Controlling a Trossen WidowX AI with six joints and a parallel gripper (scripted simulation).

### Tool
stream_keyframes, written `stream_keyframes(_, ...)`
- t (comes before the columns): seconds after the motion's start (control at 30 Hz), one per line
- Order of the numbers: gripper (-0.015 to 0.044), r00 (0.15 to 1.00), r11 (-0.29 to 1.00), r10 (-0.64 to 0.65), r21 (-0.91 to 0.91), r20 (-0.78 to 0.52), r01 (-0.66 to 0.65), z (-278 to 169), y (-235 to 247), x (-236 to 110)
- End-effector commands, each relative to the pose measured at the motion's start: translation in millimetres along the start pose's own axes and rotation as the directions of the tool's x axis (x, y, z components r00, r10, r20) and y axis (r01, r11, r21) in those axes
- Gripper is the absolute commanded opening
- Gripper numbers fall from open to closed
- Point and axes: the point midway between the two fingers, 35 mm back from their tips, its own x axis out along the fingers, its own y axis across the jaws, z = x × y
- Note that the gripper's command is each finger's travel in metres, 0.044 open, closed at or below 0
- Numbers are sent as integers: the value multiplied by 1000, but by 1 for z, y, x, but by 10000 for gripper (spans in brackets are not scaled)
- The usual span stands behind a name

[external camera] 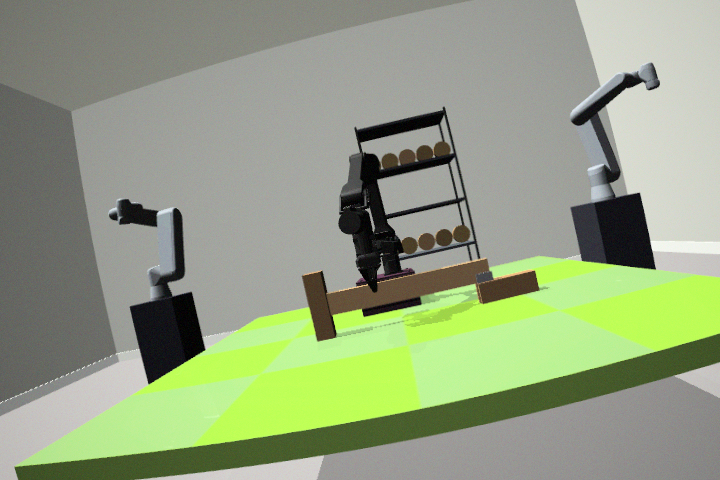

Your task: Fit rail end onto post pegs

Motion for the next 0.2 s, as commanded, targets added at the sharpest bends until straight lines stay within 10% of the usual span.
stream_keyframes(0.0, 440, 1000, 1000, 2, 4, 2, -2, 2, 1, -2)
stream_keyframes(0.17, 440, 1000, 1000, 2, 4, 2, -2, 2, 1, -2)
